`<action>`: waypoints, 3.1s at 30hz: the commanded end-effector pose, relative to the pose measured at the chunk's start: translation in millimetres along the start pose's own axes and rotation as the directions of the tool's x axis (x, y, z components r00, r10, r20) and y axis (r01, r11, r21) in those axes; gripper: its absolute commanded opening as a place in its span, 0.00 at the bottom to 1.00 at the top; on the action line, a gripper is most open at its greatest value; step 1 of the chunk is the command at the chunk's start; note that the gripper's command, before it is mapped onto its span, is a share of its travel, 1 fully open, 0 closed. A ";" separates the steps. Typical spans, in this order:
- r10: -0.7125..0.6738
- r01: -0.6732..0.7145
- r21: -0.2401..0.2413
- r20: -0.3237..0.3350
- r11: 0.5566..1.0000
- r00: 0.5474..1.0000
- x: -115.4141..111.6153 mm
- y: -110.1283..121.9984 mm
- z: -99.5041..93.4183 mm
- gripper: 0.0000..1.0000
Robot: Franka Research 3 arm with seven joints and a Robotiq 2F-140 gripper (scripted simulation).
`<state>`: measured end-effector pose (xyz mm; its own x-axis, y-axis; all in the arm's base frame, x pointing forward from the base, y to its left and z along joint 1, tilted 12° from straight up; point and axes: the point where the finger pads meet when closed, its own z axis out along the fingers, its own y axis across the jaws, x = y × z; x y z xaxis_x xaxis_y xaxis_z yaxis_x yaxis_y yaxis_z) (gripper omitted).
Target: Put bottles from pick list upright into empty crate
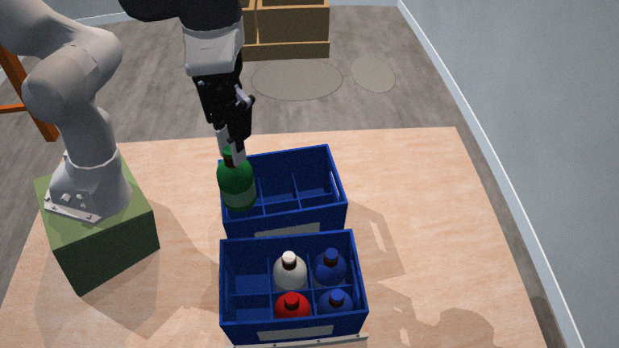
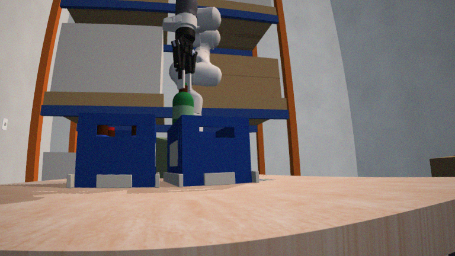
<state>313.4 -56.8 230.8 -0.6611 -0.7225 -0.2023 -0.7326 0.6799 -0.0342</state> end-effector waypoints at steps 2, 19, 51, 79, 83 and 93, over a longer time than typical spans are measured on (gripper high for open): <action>0.006 -0.006 0.009 0.007 1.000 1.000 -4.2 -3.1 -3.4 0.00; 0.006 -0.006 0.009 0.007 1.000 1.000 -6.1 -4.9 -3.4 0.00; 0.006 -0.006 0.009 0.007 1.000 1.000 -7.1 -5.8 -3.4 0.00; 0.006 -0.006 0.009 0.007 1.000 1.000 -7.3 -5.9 5.6 0.00; 0.006 -0.006 0.009 0.007 1.000 1.000 -7.4 -6.2 9.6 0.00; 0.006 -0.006 0.009 0.007 1.000 1.000 -7.6 -6.6 17.6 0.00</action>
<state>320.5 -53.7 214.3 -0.6644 -0.7203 -0.1994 -0.7307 0.6821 -0.0297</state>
